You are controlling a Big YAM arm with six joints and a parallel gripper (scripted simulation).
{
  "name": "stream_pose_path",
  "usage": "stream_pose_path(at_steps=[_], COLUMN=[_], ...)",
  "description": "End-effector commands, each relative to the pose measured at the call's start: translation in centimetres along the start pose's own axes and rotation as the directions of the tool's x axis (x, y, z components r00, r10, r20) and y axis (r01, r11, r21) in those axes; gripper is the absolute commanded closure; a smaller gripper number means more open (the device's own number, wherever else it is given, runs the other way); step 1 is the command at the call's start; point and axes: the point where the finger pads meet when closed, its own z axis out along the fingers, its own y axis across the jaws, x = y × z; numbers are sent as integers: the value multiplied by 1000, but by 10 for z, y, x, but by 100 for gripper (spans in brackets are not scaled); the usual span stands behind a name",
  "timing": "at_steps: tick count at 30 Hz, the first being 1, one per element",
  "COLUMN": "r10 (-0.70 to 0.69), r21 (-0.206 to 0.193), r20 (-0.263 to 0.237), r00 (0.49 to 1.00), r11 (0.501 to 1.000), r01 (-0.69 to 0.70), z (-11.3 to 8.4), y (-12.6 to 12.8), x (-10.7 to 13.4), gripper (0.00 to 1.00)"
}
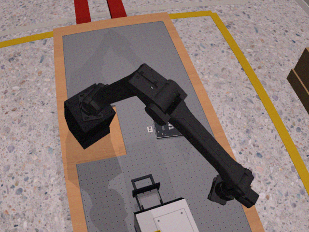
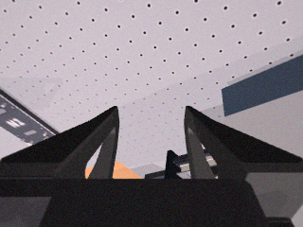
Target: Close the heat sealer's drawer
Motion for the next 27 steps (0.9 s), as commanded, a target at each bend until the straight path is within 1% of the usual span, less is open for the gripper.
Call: stream_pose_path(at_steps=[1,2,3,4,5,8,9,10,11,12,13,17,19,20,21,22,23,25,26,27], r10=[61,61,89,117,124,124,151,180,185,186,187,187,185,190,199,151,122,122,93,96], r21=[-6,-2,-11,-19,-17,-14,-18,-20,-19,-18,-18,-18,-17,-17,-16,-6,2,2,11,13], r20=[13,23,-17,-58,-38,-30,-63,-72,-104,-77,-55,-54,-97,-76,-75,-44,-35,-35,-26,-25], r00=[998,998,996,991,992,992,986,981,977,980,981,981,978,979,977,987,992,992,995,995], r11=[998,998,996,993,992,992,988,983,982,982,982,982,982,981,979,988,993,993,996,995], r01=[-61,-61,-89,-118,-124,-124,-153,-181,-188,-188,-188,-188,-188,-192,-201,-152,-122,-122,-92,-96], z=[-12,-11,-10,4,-8,-7,4,4,9,-4,-3,0,23,16,16,1,2,2,4,5], y=[18,20,24,27,29,31,33,35,41,43,44,52,53,49,44,42,40,40,39,34], x=[4,4,12,16,18,19,15,11,31,32,30,38,40,32,33,44,48,48,51,56], gripper=[55,55,55,55,55,55,55,55,55,55,55,55,55,55,55,55,55,55,55,55])
